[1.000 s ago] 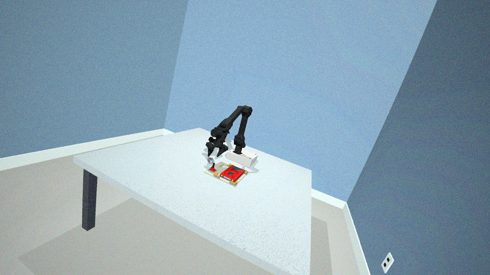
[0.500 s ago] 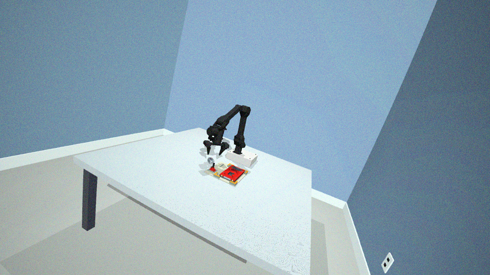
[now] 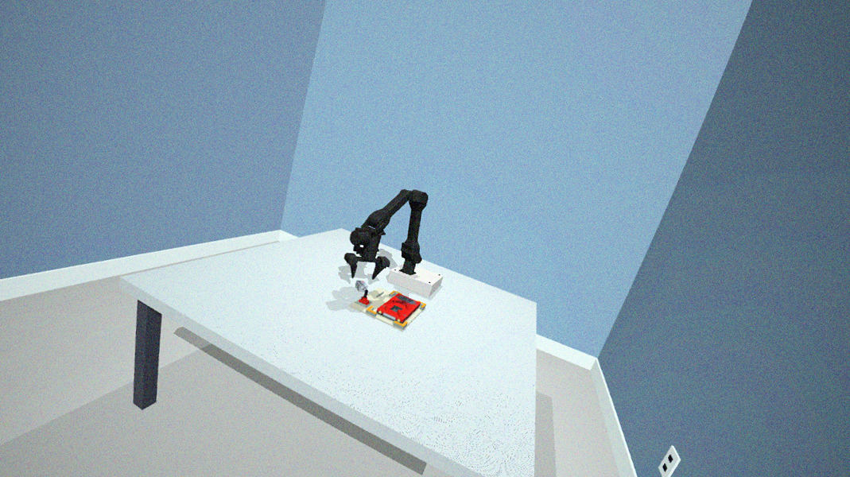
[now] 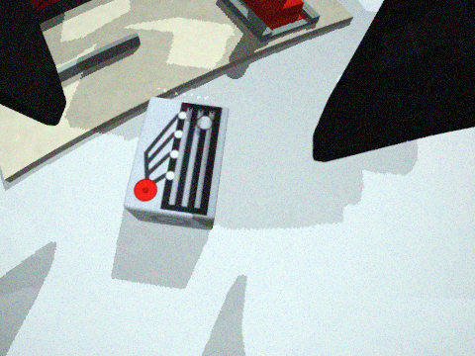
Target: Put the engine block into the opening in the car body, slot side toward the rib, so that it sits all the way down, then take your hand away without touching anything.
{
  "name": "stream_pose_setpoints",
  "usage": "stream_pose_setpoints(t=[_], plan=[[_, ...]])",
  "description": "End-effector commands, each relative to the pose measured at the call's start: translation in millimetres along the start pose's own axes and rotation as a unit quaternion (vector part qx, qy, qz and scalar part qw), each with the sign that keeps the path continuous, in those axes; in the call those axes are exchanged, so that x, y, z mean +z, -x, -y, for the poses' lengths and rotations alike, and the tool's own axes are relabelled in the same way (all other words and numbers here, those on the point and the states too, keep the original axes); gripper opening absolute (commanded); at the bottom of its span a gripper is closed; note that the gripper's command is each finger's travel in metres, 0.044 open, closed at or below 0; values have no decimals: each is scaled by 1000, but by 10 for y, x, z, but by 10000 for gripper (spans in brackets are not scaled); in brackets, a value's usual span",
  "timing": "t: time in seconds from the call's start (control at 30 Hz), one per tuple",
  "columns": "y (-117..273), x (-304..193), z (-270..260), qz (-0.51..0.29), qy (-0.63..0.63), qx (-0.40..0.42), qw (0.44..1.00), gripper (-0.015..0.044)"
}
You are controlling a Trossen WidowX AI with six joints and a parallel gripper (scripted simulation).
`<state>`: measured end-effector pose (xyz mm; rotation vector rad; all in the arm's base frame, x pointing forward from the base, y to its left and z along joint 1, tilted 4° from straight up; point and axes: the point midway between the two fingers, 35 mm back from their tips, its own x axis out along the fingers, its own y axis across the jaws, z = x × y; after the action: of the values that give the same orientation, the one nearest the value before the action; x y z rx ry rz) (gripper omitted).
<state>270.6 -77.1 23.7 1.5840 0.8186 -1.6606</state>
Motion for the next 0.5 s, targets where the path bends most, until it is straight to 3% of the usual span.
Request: stream_pose_setpoints(t=[0.0, 0.47], plan=[[-67, 2, 22, 1, 4, -7, 1000, 440], [-291, 1, 33, 1, 4, -7, 1000, 440]])
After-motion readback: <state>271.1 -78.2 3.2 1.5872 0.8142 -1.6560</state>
